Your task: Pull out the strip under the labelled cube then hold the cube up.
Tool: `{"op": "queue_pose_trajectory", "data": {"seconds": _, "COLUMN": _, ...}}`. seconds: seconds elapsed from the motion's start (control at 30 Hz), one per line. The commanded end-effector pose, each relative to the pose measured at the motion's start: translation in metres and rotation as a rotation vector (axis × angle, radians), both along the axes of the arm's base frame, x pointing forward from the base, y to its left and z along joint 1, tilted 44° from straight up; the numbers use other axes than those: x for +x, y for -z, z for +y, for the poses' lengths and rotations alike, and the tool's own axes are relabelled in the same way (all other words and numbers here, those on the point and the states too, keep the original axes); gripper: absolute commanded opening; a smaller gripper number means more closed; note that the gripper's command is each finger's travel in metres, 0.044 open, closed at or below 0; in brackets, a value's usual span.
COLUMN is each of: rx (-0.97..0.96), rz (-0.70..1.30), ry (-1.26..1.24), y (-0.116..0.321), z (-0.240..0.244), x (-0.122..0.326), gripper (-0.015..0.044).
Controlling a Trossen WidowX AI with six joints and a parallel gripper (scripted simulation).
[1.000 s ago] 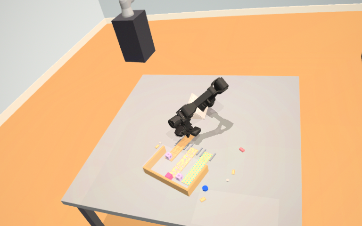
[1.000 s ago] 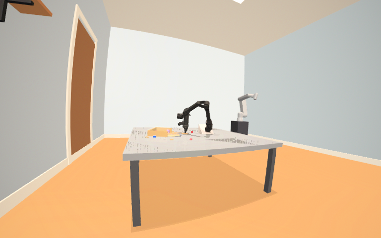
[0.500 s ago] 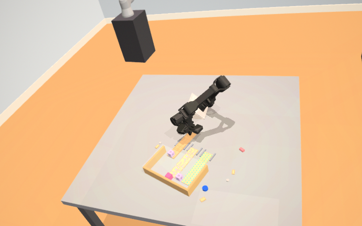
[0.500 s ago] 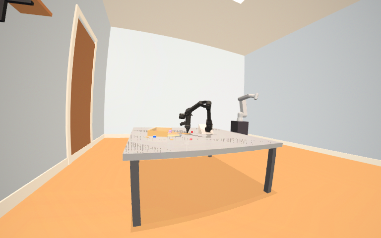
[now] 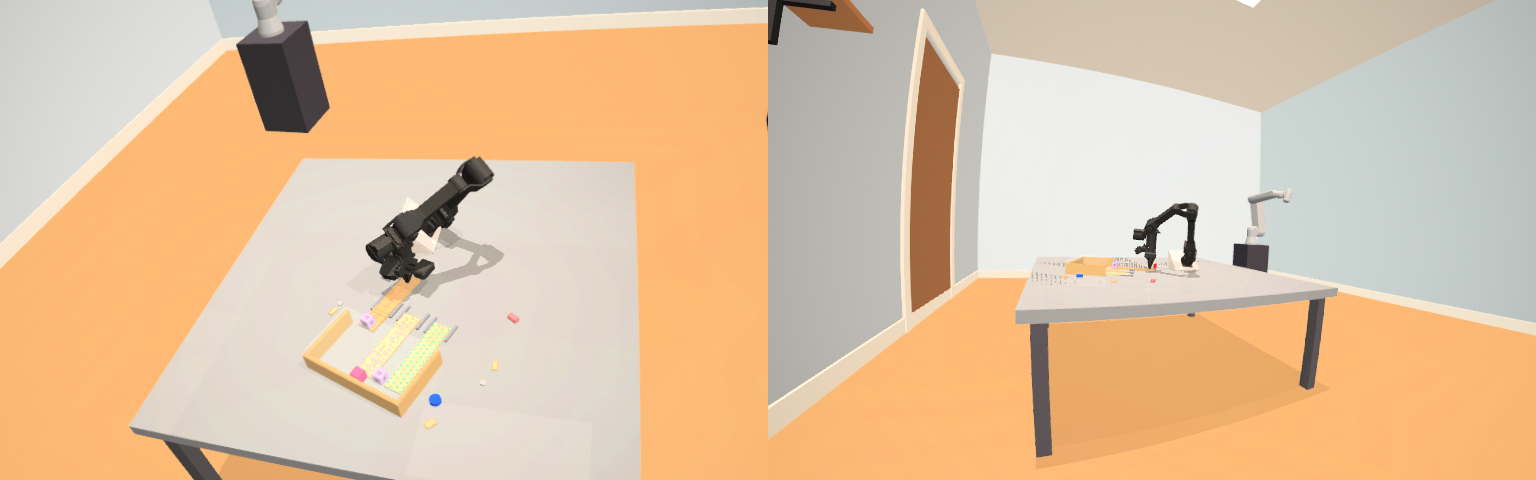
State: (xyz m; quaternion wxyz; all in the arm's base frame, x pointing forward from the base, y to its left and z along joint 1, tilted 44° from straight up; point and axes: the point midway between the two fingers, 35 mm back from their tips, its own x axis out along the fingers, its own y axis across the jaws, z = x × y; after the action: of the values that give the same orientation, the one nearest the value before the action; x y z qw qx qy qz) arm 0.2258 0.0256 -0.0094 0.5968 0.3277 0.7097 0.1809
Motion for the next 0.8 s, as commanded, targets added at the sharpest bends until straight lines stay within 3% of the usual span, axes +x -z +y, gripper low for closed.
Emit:
{"op": "queue_pose_trajectory", "data": {"seconds": 0.0, "rx": 0.003, "rz": 0.024, "ry": -0.013, "y": 0.001, "z": 0.004, "x": -0.013, "gripper": 0.0000}}
{"op": "queue_pose_trajectory", "data": {"seconds": 0.77, "rx": 0.003, "rz": 0.026, "ry": -0.013, "y": -0.005, "z": 0.007, "x": -0.042, "gripper": 0.0000}}
